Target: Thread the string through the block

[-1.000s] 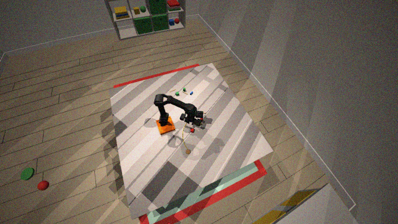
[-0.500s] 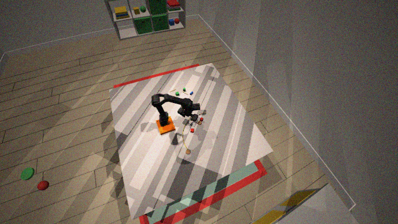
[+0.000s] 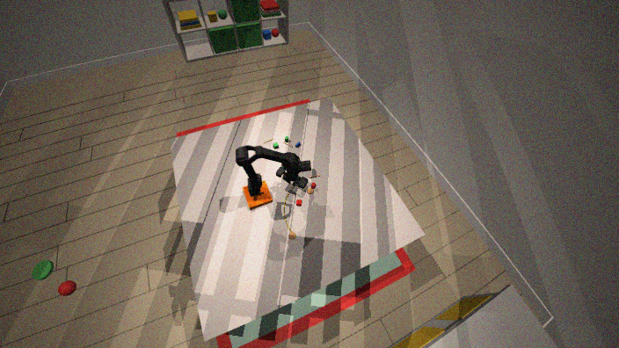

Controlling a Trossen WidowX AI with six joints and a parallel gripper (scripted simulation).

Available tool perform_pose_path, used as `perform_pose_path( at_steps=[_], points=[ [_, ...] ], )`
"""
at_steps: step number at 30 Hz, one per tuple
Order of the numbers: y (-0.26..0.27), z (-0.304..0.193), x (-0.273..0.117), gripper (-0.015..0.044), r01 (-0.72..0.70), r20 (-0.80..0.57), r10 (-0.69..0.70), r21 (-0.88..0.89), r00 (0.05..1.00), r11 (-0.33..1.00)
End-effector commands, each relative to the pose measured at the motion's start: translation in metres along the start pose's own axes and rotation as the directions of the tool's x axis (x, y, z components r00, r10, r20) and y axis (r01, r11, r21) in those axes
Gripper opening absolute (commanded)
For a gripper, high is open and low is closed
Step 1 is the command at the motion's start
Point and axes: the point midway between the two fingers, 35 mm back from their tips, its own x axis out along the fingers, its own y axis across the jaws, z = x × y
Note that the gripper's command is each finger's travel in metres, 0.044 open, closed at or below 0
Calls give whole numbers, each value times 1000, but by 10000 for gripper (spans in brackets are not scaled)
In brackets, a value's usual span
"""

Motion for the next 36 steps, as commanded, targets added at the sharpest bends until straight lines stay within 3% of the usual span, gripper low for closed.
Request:
perform_pose_path(
  at_steps=[1, 36],
  points=[
    [0, -1, 1, 122, 0, -4, 0, 3, 1000, 1000],
    [0, -1, 57, 122, 0, -5, 0, 3, 1000, 1000]
  ],
)
